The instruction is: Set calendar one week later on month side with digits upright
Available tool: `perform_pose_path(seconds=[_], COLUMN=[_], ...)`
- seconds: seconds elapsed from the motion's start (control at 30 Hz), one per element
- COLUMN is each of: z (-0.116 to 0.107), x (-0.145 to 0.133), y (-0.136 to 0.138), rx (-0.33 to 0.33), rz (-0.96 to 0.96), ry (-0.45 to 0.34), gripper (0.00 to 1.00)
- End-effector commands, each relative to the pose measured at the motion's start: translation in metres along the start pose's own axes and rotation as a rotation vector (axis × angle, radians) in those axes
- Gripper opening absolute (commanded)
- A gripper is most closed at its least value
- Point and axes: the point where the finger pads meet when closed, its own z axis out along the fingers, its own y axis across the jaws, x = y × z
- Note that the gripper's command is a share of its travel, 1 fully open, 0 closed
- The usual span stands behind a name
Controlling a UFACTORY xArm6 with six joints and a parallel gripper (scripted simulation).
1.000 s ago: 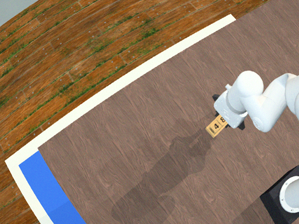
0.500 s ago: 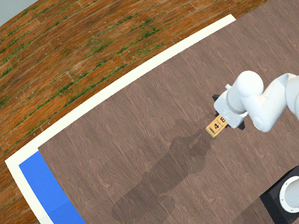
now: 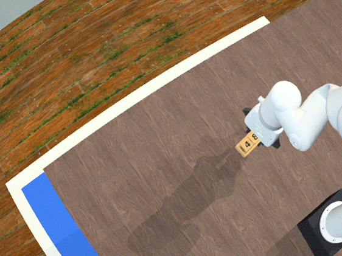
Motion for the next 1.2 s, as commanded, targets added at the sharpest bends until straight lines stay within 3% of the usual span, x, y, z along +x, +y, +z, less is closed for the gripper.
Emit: perform_pose_path(seconds=[0.0,0.6,1.17], z=[0.0,0.02,0.025], x=[0.0,0.0,0.0], y=[-0.001,-0.001,-0.001], rx=[0.003,0.003,0.003], rz=[0.0,0.0,0.0], ry=[0.0,0.0,0.0], gripper=[0.47,0.47,0.47])
